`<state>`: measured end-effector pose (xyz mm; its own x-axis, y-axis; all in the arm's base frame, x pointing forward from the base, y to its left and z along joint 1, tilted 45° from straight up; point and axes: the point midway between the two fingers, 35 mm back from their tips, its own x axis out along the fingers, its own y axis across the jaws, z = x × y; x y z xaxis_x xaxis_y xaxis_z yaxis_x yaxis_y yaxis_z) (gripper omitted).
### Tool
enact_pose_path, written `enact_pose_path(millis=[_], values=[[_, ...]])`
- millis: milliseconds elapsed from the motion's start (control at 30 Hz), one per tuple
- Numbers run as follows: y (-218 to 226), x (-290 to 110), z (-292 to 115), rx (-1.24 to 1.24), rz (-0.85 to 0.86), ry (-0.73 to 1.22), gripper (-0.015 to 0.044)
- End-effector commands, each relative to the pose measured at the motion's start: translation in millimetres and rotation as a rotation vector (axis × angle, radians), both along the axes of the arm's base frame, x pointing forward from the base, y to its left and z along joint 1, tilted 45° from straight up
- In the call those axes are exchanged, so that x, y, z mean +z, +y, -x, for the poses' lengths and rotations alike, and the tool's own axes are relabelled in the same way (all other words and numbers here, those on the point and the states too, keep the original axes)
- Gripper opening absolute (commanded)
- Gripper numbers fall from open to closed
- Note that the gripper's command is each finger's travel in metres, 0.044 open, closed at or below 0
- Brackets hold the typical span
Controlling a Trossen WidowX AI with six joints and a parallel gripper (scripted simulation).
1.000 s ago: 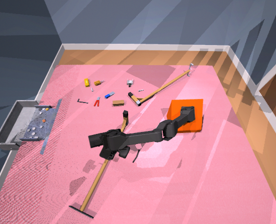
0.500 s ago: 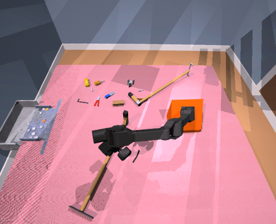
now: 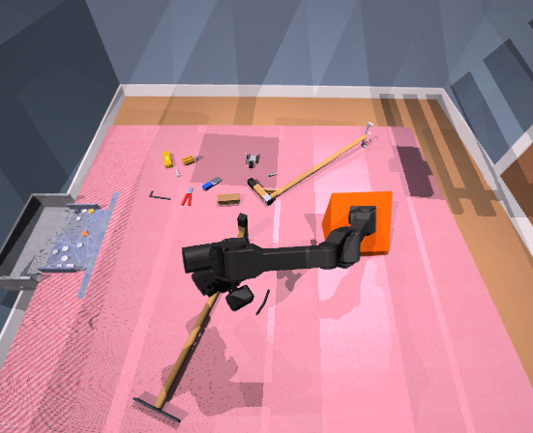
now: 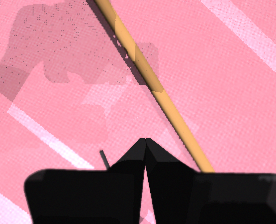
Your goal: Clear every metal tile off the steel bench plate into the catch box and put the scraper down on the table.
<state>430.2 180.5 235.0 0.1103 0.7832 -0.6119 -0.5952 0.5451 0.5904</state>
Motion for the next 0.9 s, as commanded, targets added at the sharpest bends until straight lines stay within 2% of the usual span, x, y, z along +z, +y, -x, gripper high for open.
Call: enact_pose_path(millis=[0, 867], values=[[5, -6, 1, -0.002, -0.003, 0.013, 0.0000], [54, -53, -2, -0.006, 0.002, 0.017, 0.0000]])
